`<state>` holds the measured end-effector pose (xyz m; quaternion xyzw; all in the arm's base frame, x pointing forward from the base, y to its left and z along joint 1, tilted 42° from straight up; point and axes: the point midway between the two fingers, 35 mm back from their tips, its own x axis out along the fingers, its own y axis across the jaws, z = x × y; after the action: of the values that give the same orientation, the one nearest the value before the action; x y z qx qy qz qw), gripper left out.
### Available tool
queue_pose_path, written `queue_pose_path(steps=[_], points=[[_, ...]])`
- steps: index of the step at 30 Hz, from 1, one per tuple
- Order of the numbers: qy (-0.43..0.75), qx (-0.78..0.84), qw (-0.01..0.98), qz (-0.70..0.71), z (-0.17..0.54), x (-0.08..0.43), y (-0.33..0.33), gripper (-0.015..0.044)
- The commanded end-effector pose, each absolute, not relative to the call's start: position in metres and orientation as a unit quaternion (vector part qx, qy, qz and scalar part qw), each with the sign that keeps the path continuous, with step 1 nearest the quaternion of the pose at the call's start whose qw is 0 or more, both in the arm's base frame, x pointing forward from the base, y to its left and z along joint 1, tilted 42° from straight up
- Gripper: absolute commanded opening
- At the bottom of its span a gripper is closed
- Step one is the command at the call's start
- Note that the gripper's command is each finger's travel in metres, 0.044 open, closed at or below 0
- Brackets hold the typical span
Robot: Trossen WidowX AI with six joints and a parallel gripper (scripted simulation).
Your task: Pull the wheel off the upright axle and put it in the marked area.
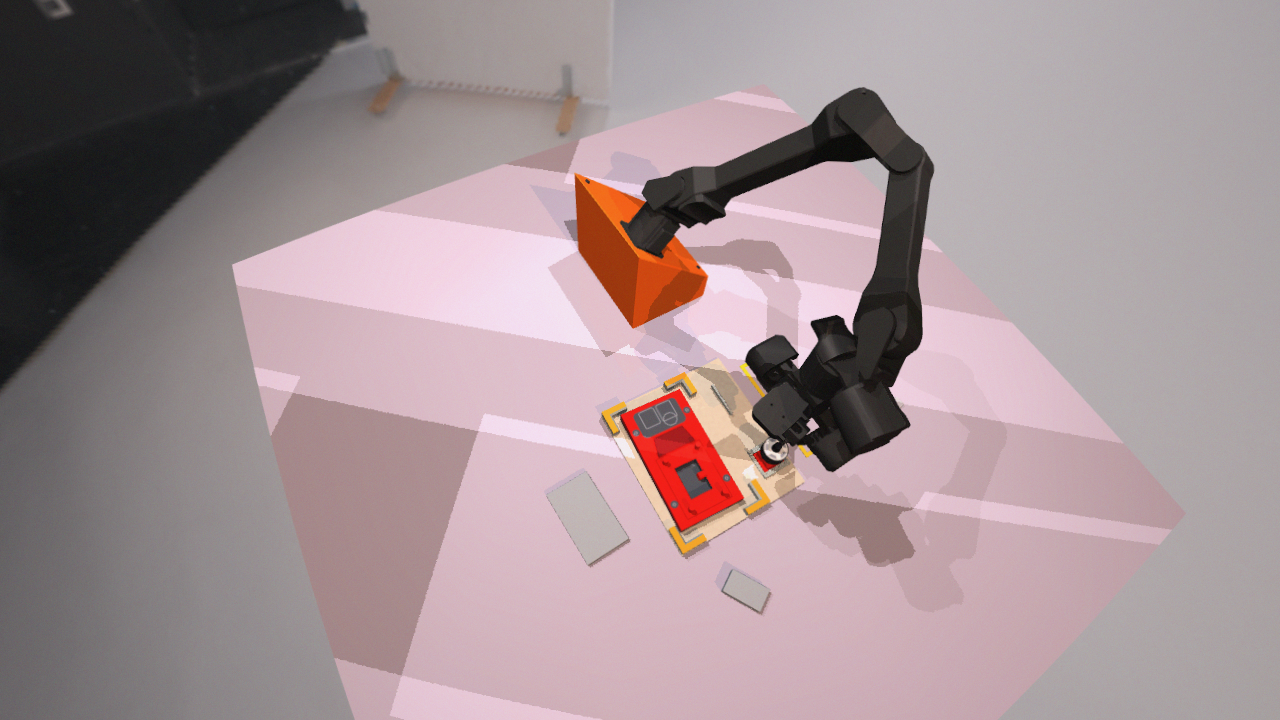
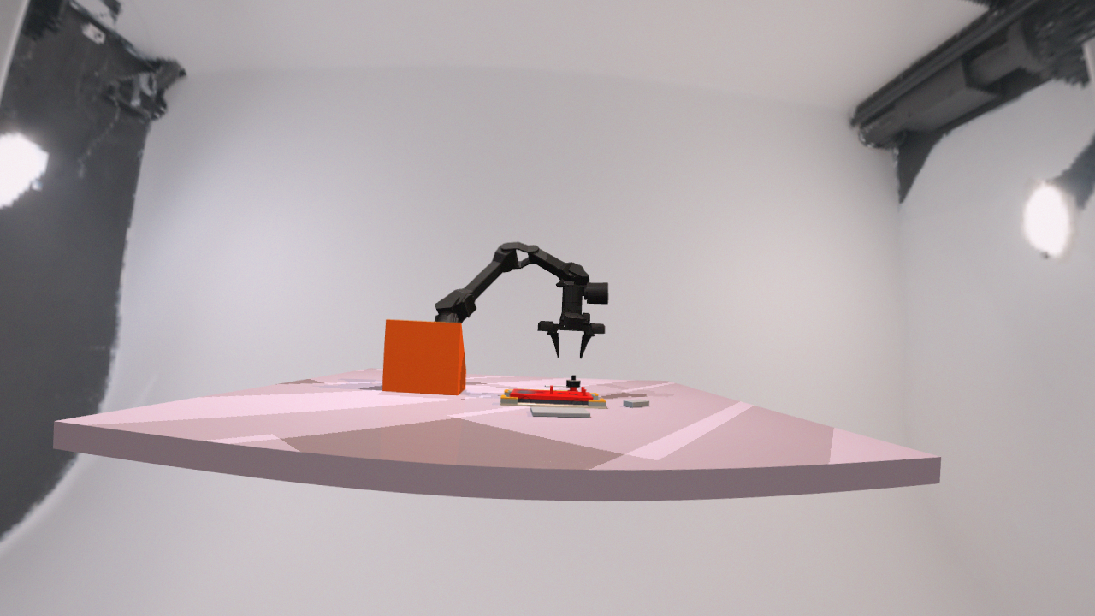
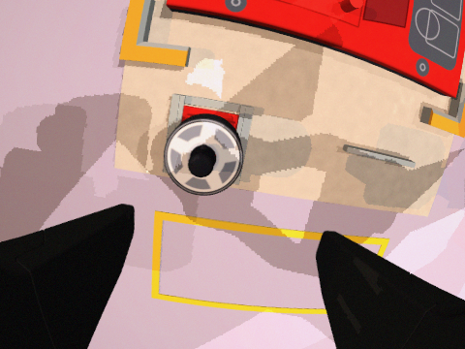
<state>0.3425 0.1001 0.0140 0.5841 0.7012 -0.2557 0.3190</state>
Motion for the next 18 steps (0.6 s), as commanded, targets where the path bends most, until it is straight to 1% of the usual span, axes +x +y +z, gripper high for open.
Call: queue_pose_path(steps=[1,7,15,18], points=[[0.698,0.588,0.317,-0.259,0.012,0.351,0.098,0.03],[0.698,0.588,0.318,-0.259,0.008,0.358,0.102,0.03],[0.698,0.588,0.317,-0.259,-0.038,0.35,0.144,0.03],[0.698,0.588,0.316,-0.258,-0.043,0.348,0.147,0.03]])
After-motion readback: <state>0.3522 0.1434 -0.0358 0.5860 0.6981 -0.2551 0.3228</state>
